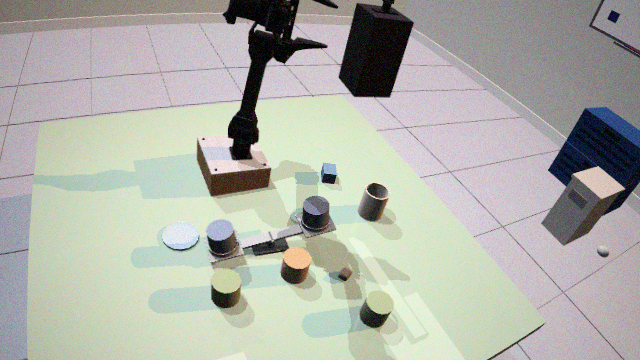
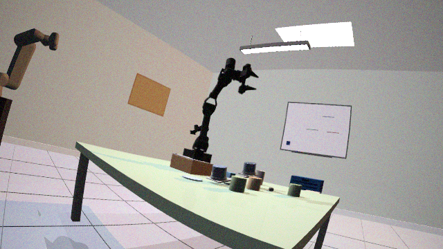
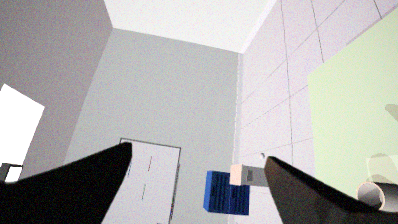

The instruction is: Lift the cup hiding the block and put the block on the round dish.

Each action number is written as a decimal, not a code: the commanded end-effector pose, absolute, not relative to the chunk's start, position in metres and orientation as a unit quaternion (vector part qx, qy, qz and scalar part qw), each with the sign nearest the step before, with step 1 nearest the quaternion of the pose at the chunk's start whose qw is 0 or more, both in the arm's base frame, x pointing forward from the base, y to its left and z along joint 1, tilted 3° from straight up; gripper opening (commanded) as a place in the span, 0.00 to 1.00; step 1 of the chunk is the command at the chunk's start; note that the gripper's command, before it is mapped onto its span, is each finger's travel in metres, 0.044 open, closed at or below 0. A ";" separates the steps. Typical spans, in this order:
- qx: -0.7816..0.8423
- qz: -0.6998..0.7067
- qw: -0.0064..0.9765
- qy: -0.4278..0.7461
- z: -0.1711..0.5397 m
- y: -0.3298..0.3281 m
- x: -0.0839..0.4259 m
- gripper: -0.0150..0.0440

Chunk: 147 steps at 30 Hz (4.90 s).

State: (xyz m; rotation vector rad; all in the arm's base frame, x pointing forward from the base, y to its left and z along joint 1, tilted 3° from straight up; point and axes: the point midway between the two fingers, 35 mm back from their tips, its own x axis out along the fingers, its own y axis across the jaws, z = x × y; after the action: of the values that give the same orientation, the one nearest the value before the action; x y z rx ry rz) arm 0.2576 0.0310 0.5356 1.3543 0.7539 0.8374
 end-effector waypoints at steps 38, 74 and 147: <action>0.495 0.212 0.819 0.199 0.412 0.046 0.270 1.00; 0.086 0.032 0.935 0.343 0.208 0.019 0.204 1.00; -0.509 0.506 0.511 0.473 0.079 -0.117 0.318 1.00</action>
State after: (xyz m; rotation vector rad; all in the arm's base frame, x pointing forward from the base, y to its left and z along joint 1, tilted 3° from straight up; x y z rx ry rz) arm 0.3149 -0.1148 0.0793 -1.2058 1.1605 1.1950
